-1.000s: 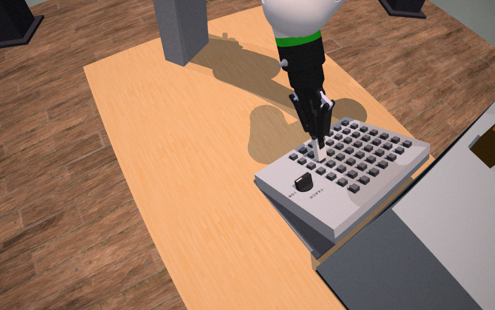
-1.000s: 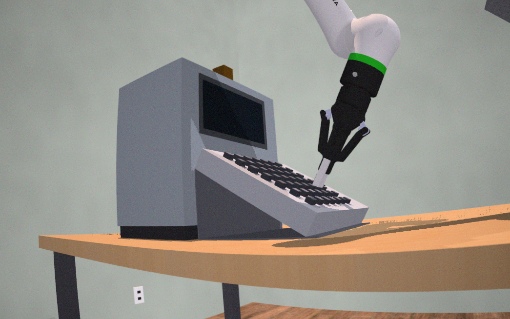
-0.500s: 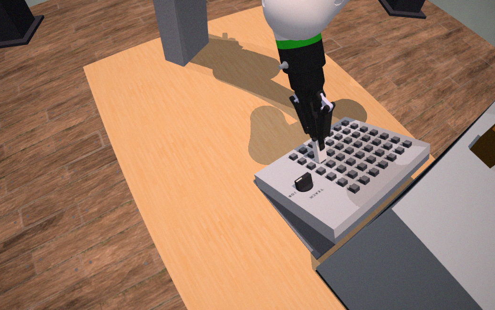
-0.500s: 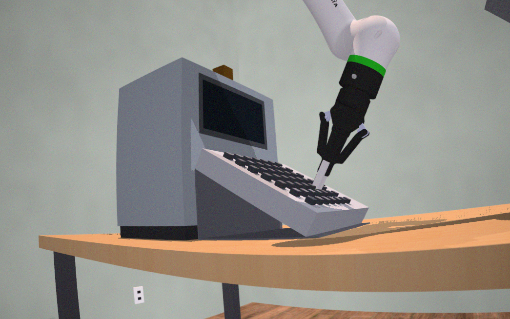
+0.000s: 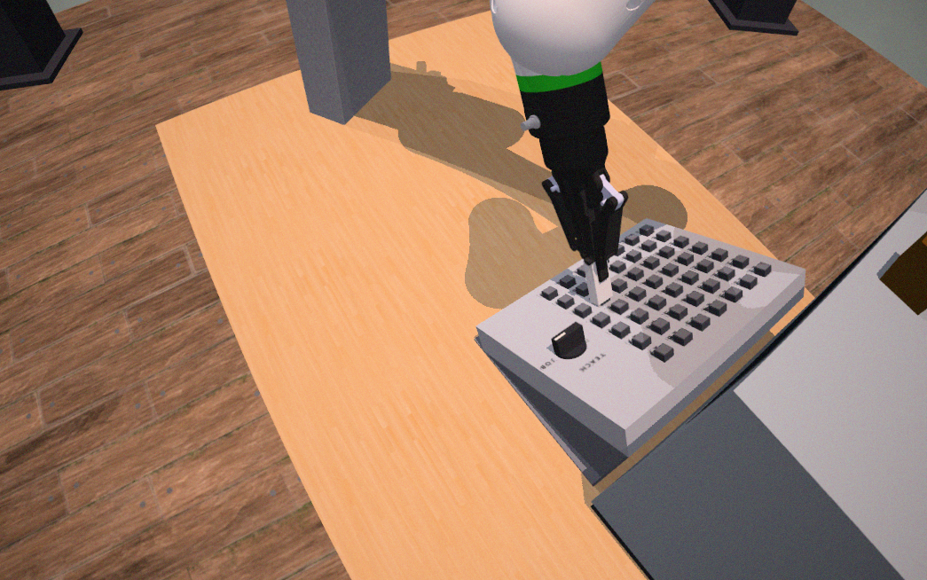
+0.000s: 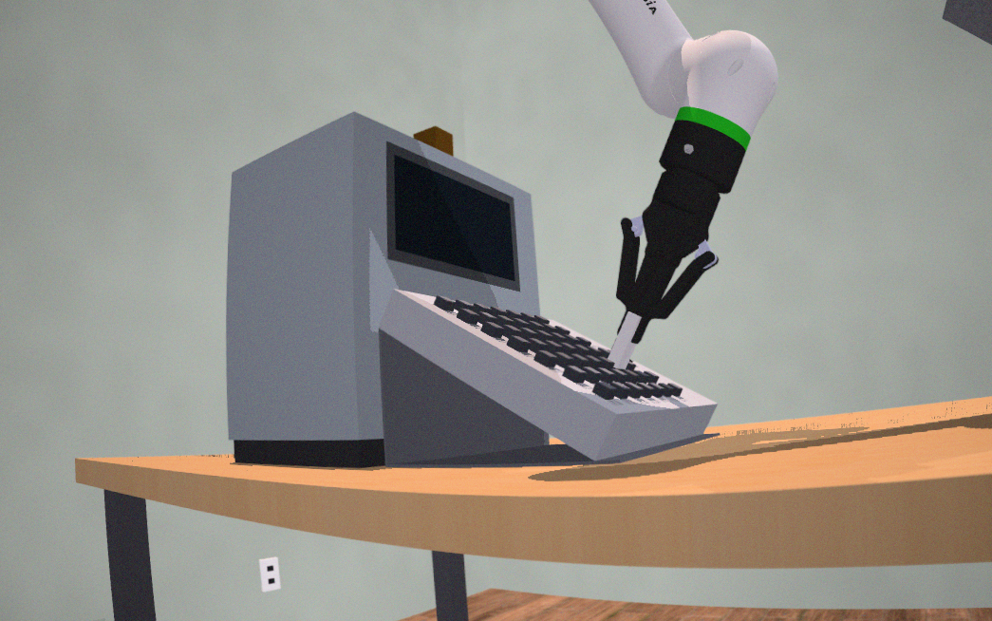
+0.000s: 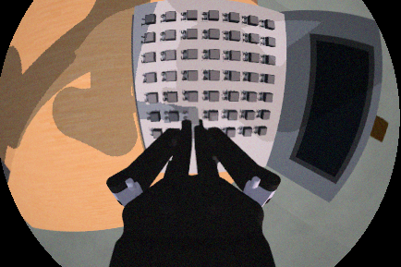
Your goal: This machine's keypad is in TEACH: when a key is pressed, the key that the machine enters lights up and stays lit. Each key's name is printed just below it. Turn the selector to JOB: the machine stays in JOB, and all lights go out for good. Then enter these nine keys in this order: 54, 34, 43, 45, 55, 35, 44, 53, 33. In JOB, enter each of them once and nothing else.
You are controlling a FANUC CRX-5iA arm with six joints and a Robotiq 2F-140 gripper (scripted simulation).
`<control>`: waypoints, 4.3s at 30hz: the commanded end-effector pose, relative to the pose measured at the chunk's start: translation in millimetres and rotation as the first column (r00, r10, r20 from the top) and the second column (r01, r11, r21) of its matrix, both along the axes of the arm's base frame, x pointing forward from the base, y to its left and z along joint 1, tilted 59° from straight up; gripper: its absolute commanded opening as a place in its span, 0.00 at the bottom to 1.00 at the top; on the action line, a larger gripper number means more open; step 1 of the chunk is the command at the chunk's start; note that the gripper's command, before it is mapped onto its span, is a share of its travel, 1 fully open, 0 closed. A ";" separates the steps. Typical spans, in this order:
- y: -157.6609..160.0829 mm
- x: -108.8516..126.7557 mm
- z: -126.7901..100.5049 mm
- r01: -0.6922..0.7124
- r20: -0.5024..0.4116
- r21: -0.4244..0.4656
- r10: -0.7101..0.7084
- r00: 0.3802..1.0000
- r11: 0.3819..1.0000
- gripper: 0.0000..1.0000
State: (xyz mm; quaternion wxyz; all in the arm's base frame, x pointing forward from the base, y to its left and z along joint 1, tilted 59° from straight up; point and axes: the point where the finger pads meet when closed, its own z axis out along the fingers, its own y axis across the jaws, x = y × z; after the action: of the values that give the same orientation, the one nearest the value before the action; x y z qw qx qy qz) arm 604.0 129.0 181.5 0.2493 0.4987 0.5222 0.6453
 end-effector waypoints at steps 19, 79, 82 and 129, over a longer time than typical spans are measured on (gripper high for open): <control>-1.4 -2.5 0.1 0.000 0.000 0.000 0.000 1.000 1.000 0.00; -34.2 -11.0 63.9 0.000 0.000 0.000 0.000 1.000 1.000 0.00; -32.0 -6.4 63.7 0.000 0.000 0.000 0.000 1.000 1.000 0.00; -26.6 5.2 63.1 0.000 0.000 0.000 0.000 1.000 1.000 0.00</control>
State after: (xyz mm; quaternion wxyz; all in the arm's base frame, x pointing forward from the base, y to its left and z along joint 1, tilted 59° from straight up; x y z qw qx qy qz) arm 608.2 102.2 244.6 0.2492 0.4988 0.5222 0.6453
